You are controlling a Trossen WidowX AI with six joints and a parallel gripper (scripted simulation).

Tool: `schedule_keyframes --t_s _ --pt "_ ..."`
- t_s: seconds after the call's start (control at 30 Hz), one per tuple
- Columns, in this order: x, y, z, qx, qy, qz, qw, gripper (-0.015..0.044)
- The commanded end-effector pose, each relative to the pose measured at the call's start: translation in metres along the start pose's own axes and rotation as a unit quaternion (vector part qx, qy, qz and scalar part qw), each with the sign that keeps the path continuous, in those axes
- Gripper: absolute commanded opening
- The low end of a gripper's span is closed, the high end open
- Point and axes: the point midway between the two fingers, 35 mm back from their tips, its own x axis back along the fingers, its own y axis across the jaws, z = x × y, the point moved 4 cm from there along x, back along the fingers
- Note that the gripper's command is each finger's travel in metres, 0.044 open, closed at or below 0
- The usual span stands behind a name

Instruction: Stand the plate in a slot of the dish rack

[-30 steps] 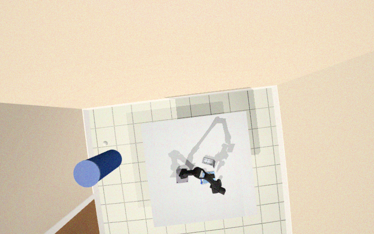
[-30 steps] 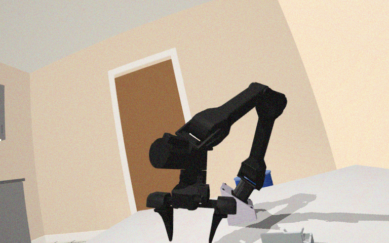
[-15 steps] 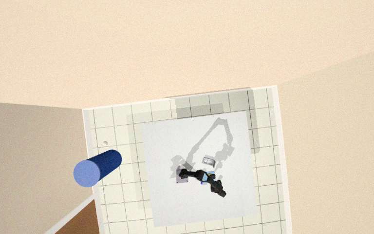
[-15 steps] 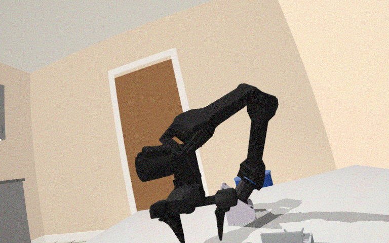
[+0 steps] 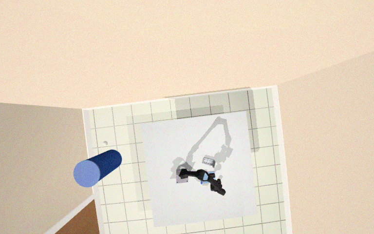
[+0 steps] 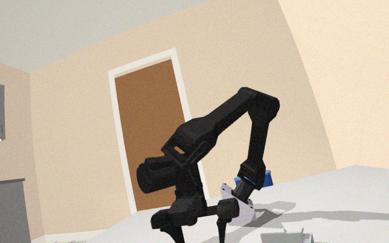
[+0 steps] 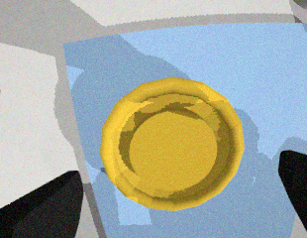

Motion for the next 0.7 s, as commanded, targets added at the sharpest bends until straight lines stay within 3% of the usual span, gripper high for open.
schedule_keyframes --t_s 0.0,0.67 --pt "-0.007 0.0 0.0 -0.002 0.0 -0.002 1.0 0.04" --pt "-0.036 0.002 0.002 -0.004 0.0 -0.004 1.0 0.04"
